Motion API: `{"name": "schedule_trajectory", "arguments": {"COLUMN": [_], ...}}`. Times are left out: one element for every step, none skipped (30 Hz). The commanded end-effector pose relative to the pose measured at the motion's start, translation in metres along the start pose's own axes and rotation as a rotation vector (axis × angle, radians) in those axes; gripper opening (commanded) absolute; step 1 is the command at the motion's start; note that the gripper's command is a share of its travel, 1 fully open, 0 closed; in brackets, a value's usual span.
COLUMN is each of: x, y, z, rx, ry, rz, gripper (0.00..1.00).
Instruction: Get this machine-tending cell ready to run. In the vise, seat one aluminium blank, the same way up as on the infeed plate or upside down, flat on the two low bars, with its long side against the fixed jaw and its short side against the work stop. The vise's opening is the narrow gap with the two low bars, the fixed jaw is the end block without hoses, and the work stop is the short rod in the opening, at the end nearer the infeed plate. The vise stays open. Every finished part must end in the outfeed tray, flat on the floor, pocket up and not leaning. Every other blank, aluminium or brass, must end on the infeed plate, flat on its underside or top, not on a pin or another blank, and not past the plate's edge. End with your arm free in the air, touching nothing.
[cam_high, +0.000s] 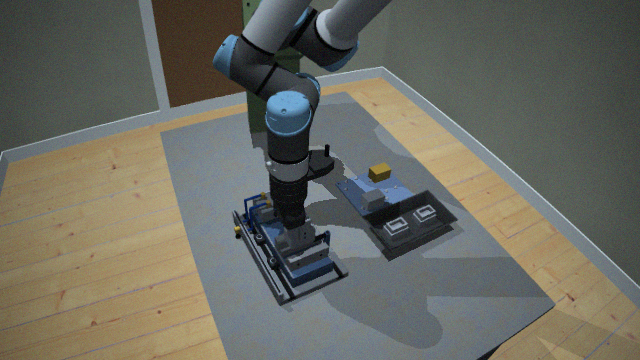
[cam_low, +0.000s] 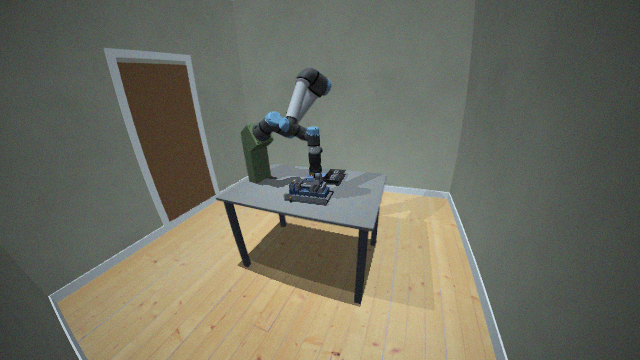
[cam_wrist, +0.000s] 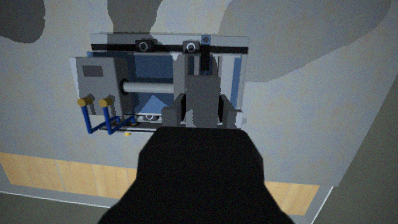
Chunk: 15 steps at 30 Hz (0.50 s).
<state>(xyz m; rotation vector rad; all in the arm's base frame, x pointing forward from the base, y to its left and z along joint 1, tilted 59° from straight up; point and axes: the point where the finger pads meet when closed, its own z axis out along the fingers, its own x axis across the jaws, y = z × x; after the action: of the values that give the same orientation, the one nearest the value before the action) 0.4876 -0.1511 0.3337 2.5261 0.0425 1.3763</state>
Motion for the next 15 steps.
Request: {"name": "schedule_trajectory", "arguments": {"x": [0.0005,0.0005,0.0005,0.0005,0.0005,0.0005,0.0005,0.0005,0.0005,0.0005,0.0005,0.0005,0.0005,0.0005,0.0005], "y": [0.0001,0.0001,0.0001,0.0001,0.0001,0.0002,0.0002,0.0002,0.0002,0.0002,0.0002,0.0002,0.0002,0.0002,0.0002], "z": [0.0018,0.0024,0.0030,0.0036,0.0042,0.0047,0.0051,0.0056,0.0060,0.0064,0.0067,0.0070,0.0072,0.0072,0.0072], "rx": [-0.001,-0.001,-0.001,-0.001,-0.001,-0.001,-0.001,-0.001,-0.001,-0.001,-0.001,-0.001,-0.001,-0.001,-0.001], "ry": [0.001,0.001,0.001,0.001,0.001,0.001,0.001,0.001,0.001,0.001,0.001,0.001,0.001,0.001,0.001], "rz": [-0.001,-0.001,-0.001,-0.001,-0.001,-0.001,-0.001,-0.001,-0.001,-0.001,-0.001,-0.001,-0.001,-0.001,-0.001], "gripper": [0.00,0.00,0.00,0.00,0.00,0.00,0.00,0.00,0.00,0.00,0.00,0.00,0.00,0.00,0.00]}}
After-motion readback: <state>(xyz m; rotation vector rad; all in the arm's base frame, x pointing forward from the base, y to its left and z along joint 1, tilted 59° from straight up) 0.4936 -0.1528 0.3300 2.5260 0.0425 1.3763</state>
